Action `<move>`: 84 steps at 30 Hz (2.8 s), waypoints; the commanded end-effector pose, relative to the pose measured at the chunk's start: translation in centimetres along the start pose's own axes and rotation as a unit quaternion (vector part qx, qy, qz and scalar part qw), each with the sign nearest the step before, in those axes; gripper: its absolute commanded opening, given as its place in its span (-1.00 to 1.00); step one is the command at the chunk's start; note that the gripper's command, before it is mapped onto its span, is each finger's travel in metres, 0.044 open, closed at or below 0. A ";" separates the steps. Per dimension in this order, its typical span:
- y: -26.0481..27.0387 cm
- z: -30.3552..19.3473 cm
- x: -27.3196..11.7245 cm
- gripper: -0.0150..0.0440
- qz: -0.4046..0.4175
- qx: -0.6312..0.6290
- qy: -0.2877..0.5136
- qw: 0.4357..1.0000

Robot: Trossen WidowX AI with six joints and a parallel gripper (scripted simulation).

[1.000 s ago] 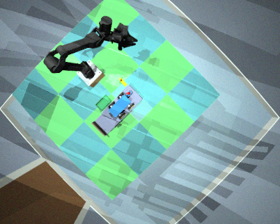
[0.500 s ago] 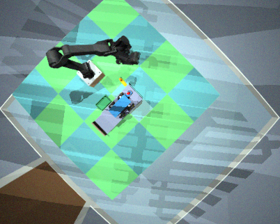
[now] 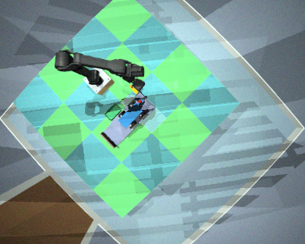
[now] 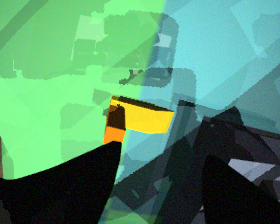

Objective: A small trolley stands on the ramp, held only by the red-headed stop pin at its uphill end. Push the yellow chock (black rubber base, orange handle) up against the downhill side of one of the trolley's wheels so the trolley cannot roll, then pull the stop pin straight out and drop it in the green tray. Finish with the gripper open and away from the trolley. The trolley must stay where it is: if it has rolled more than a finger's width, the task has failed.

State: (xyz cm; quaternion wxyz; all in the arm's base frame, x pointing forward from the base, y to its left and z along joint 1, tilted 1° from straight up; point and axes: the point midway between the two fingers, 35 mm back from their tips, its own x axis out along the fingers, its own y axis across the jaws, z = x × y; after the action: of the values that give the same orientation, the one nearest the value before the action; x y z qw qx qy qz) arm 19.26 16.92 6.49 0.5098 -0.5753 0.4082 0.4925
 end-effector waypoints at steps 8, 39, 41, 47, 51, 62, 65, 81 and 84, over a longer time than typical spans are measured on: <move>1.6 -2.4 0.1 0.15 0.090 0.081 0.010 0.993; 2.6 -2.4 5.9 0.15 0.091 0.081 0.010 0.993; 2.7 -2.4 6.2 0.15 0.091 0.081 0.010 0.993; 2.9 -2.5 7.1 0.15 0.091 0.081 0.011 0.993; 3.0 -2.5 7.5 0.15 0.091 0.081 0.011 0.993; 3.1 -2.5 8.1 0.15 0.091 0.081 0.011 0.993; 3.1 -2.5 8.6 0.15 0.091 0.081 0.011 0.993; 3.2 -2.4 9.7 -0.11 0.087 0.080 0.010 0.993; 3.2 -2.4 9.7 -0.25 0.087 0.080 0.010 0.993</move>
State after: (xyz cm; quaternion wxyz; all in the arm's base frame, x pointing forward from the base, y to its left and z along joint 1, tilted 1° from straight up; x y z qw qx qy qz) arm 18.27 14.34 -3.67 0.5050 -0.4997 0.5003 0.4948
